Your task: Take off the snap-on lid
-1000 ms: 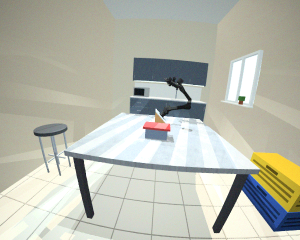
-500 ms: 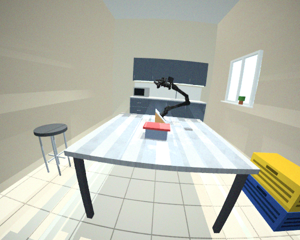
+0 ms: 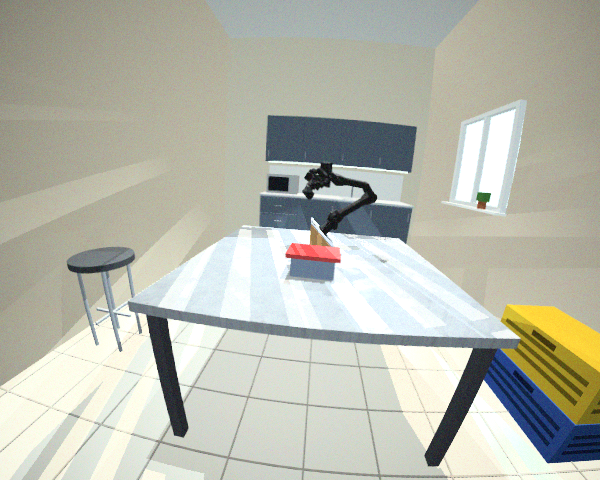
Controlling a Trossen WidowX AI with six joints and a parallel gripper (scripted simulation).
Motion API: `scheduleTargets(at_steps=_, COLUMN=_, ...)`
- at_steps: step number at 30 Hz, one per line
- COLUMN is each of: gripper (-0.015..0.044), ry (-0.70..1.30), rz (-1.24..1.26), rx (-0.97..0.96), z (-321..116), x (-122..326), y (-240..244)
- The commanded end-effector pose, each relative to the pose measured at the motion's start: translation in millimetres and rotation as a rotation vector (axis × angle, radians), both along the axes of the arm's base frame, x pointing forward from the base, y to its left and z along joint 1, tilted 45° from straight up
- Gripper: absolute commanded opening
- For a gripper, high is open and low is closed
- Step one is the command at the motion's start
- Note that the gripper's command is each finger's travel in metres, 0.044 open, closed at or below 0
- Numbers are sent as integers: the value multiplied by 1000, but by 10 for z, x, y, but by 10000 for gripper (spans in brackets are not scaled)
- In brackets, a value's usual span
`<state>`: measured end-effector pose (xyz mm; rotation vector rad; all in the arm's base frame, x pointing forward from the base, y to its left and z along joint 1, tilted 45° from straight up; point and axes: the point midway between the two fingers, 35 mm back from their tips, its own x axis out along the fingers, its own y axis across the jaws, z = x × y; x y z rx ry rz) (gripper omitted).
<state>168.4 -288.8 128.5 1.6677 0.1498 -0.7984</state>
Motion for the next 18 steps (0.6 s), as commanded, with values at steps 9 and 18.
scheduleTargets(at_steps=9, gripper=235, ry=-108, rz=268, rx=679, z=-689, x=904, y=1376)
scheduleTargets(at_steps=18, gripper=235, ry=-102, rz=284, rx=731, z=-726, x=934, y=1492)
